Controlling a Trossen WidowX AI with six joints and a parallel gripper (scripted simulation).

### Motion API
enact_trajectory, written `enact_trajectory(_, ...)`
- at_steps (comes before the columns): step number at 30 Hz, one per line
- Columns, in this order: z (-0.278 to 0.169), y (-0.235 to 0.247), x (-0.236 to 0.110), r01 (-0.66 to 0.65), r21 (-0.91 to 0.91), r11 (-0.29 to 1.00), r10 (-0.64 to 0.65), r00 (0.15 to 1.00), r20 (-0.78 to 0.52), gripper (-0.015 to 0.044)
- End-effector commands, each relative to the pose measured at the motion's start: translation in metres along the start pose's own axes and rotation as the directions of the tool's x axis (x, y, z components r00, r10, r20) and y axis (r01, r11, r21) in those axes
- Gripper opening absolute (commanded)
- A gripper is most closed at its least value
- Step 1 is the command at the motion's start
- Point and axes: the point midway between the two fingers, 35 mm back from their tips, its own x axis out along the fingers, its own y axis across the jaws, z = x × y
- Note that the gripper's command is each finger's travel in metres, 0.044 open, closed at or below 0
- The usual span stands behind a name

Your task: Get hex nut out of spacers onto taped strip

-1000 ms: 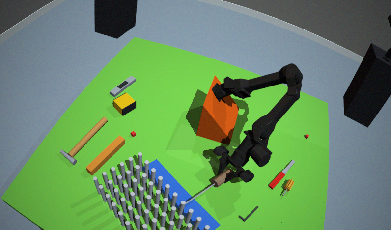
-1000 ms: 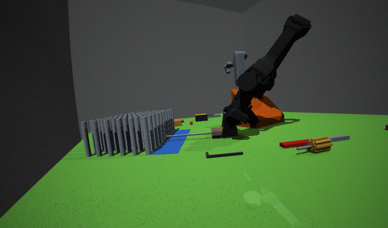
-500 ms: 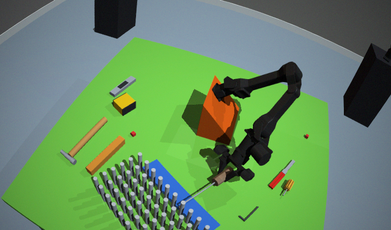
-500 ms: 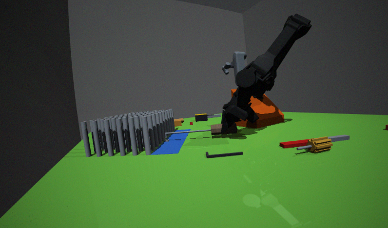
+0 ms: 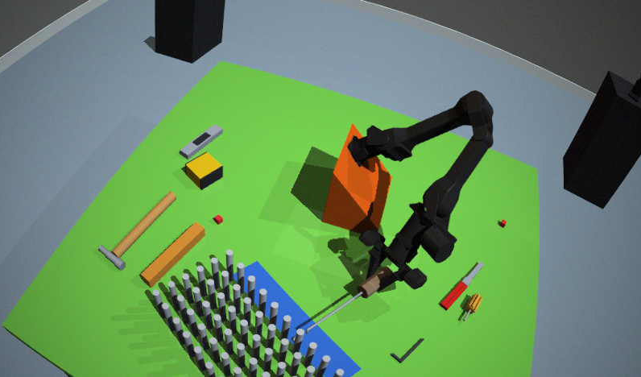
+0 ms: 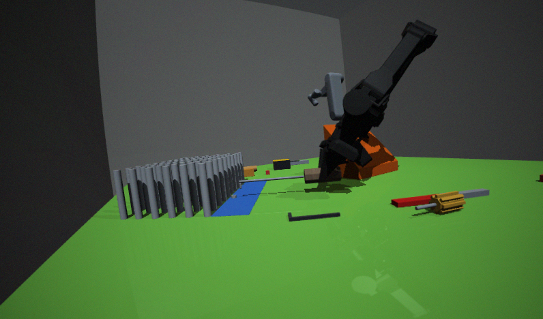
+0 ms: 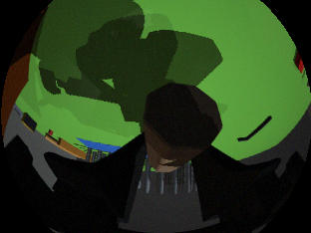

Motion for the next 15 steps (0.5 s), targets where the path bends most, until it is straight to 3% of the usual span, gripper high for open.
enact_trajectory(1,0.011,0.005,-0.01,-0.01,0.006,1.0,0.01,1.0,-0.002,0.0)
enact_trajectory(15,-0.029,-0.004,-0.049,-0.018,-0.001,1.0,0.018,1.0,-0.003,0.0)
